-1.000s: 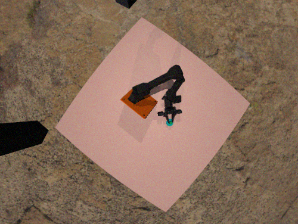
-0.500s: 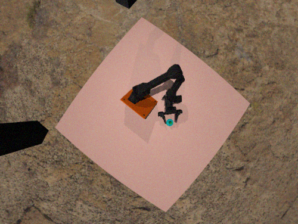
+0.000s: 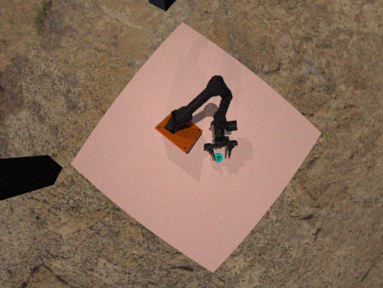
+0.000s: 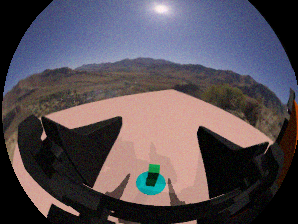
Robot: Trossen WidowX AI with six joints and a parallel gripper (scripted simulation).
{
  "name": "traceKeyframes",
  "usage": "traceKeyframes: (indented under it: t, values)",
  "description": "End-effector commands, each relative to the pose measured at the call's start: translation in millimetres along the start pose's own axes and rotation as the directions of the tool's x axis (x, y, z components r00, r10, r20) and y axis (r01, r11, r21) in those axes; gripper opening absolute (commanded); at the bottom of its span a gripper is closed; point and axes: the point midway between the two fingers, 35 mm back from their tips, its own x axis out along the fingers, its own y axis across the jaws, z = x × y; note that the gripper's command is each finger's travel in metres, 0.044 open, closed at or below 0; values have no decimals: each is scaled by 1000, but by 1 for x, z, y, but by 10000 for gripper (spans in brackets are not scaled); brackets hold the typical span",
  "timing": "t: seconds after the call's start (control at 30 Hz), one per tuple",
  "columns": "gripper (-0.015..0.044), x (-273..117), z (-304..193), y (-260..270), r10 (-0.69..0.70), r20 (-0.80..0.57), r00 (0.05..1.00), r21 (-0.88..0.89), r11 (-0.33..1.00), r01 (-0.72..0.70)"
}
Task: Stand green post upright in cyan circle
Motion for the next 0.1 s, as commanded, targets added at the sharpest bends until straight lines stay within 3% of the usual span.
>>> traceKeyframes:
  t: [0.0, 0.07]
  values:
    - [400, 11, -3, -5, -66, -91, 994, -83, 995, 59]
    - [400, 26, -8, -10, -162, -218, 962, -187, 975, 122]
